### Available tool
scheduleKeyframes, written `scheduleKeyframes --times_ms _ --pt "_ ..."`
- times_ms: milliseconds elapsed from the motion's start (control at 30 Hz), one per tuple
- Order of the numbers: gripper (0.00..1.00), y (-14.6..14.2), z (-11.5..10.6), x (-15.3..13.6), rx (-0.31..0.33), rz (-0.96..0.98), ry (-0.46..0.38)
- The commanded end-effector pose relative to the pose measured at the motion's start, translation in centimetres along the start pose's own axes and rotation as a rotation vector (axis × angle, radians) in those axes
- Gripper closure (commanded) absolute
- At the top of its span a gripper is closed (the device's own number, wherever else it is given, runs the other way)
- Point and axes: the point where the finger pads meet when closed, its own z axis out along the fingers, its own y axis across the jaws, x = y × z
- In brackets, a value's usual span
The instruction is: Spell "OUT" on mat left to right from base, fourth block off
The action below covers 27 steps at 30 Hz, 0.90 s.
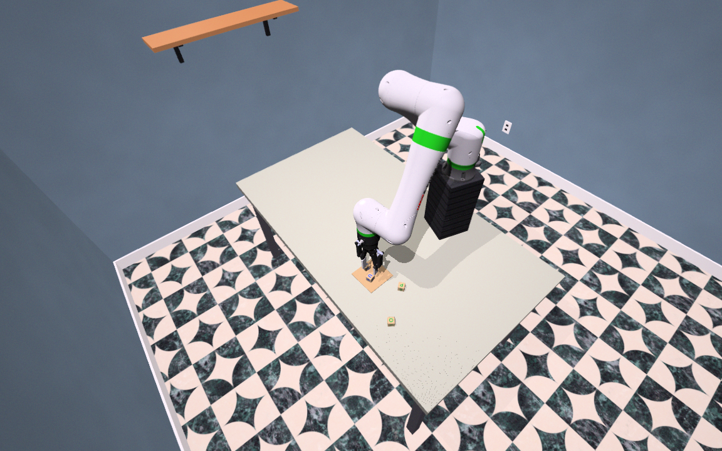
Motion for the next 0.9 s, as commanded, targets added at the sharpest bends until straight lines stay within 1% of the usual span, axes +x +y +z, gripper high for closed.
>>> scheduleKeyframes --times_ms 0,633,867 --pt "0.63 0.0 0.4 0.0 0.000 0.000 0.000" --pt "0.63 -0.1 3.0 0.0 0.000 0.000 0.000" --pt "0.63 -0.1 3.5 0.0 0.000 0.000 0.000"
